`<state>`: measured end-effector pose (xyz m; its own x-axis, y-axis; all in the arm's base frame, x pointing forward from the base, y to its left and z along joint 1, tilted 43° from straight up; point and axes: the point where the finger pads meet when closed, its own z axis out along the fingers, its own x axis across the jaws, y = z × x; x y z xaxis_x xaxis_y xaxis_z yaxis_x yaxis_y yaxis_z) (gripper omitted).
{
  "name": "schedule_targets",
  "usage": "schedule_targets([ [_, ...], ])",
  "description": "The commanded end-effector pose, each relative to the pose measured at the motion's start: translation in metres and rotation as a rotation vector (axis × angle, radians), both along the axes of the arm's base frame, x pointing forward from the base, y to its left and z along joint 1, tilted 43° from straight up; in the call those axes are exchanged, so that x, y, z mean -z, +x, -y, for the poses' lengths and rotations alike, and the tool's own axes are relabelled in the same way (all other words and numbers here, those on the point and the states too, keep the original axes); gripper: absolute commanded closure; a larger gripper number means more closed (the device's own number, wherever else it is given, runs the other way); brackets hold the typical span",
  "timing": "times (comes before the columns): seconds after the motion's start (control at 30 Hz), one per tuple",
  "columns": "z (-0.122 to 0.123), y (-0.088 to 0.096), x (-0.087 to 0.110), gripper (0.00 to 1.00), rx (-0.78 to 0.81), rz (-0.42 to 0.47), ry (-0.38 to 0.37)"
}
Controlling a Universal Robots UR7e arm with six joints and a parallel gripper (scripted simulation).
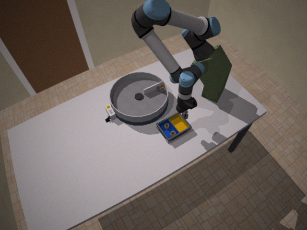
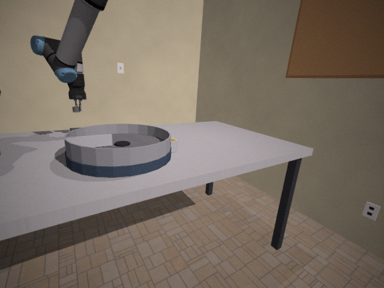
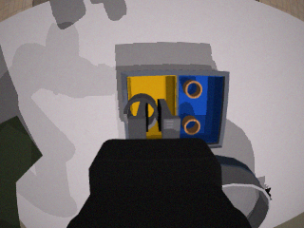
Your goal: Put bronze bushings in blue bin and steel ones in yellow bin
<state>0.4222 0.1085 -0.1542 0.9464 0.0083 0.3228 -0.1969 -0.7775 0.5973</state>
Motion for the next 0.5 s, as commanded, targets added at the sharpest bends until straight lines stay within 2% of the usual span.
schedule_targets([
  [0.0, 0.008, 0.004, 0.010, 1.00, -0.002, 0.002, 0.001],
  [0.17, 0.021, 0.009, 0.025, 1.00, -0.002, 0.002, 0.001],
  [0.37, 0.024, 0.010, 0.028, 1.00, -0.002, 0.002, 0.001],
  [0.47, 0.034, 0.014, 0.040, 1.00, -0.002, 0.002, 0.001],
])
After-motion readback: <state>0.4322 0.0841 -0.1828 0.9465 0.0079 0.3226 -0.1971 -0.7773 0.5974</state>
